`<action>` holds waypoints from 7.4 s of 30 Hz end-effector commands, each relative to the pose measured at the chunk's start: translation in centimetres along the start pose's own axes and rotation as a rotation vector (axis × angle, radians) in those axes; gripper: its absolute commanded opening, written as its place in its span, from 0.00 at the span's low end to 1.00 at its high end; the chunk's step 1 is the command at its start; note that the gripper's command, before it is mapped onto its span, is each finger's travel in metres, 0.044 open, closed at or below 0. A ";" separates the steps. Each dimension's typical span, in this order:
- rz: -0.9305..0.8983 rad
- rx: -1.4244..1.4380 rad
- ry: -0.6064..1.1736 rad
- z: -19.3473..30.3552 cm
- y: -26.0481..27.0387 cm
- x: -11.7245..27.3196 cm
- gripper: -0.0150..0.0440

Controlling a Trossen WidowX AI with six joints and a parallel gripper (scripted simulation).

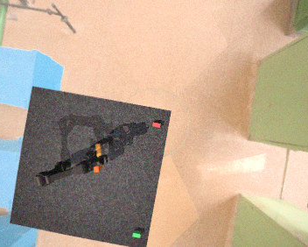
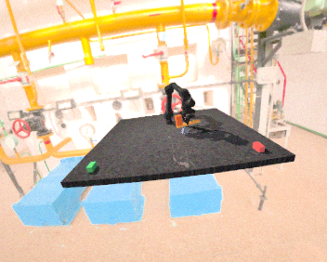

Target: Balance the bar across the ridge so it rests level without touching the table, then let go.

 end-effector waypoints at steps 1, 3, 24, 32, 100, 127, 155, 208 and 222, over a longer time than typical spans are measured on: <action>0.002 -0.002 -0.003 0.0 0.0 -0.1 0.25; 0.002 -0.002 -0.003 0.0 0.0 -0.1 0.25; 0.002 -0.002 -0.003 -0.1 0.0 -0.3 0.25; 0.002 -0.002 -0.003 -0.1 0.0 -0.4 0.25; 0.002 -0.002 -0.003 -0.1 -0.1 -0.1 0.25; 0.002 -0.002 -0.003 -0.1 -0.1 0.0 0.25; 0.002 -0.002 -0.003 -0.1 -0.1 0.1 0.25; 0.003 0.002 0.000 -0.1 -0.1 0.1 0.25; 0.003 0.002 0.000 -0.1 -0.1 0.1 0.54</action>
Point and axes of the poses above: the point midway between the two fingers, 35 mm back from their tips, its own x axis back along the fingers, its own y axis across the jaws, z = x × y, the point moved 4 cm from there along x, back along the fingers, and after that the axes turned 8 degrees about x, right-handed, at the moved point
